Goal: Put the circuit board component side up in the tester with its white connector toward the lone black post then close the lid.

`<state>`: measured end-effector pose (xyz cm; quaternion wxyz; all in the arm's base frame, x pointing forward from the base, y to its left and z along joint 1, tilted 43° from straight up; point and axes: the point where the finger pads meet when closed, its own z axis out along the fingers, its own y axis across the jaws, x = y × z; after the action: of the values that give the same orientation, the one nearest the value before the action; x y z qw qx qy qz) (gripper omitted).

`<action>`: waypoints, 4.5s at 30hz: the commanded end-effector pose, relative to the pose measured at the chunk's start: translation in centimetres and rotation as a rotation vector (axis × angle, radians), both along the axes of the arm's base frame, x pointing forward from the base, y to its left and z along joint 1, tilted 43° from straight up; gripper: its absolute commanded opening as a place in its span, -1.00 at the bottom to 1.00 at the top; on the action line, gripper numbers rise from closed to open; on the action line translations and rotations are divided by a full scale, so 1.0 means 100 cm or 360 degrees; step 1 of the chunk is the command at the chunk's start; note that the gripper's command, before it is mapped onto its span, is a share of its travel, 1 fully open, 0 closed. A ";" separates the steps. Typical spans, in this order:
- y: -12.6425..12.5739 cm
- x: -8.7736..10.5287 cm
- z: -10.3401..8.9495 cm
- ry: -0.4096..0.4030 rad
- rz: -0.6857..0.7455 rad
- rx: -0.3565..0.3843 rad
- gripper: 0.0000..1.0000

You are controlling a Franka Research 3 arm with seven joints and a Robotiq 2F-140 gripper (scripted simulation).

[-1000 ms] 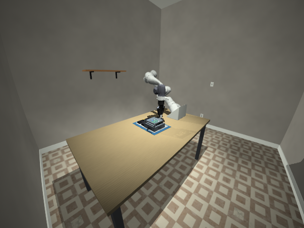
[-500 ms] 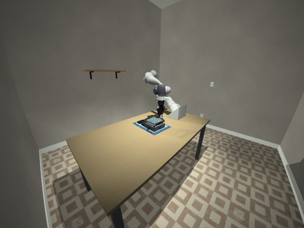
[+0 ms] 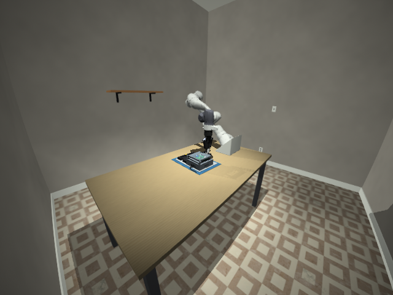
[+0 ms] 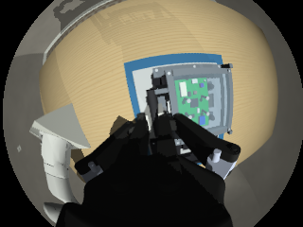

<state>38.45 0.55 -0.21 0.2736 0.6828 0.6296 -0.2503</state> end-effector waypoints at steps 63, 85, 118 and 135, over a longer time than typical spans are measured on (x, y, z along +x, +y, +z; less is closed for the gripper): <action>-0.009 0.001 -0.007 -0.0001 -0.0007 0.0002 -0.40; -0.009 0.001 -0.007 -0.0001 -0.0007 0.0002 -0.40; 0.006 0.001 0.009 -0.0001 -0.0007 0.0002 -0.40; 0.040 0.001 0.045 -0.0001 -0.0007 0.0002 -0.40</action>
<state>38.90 4.43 3.61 0.2754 0.6904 0.6245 -0.2398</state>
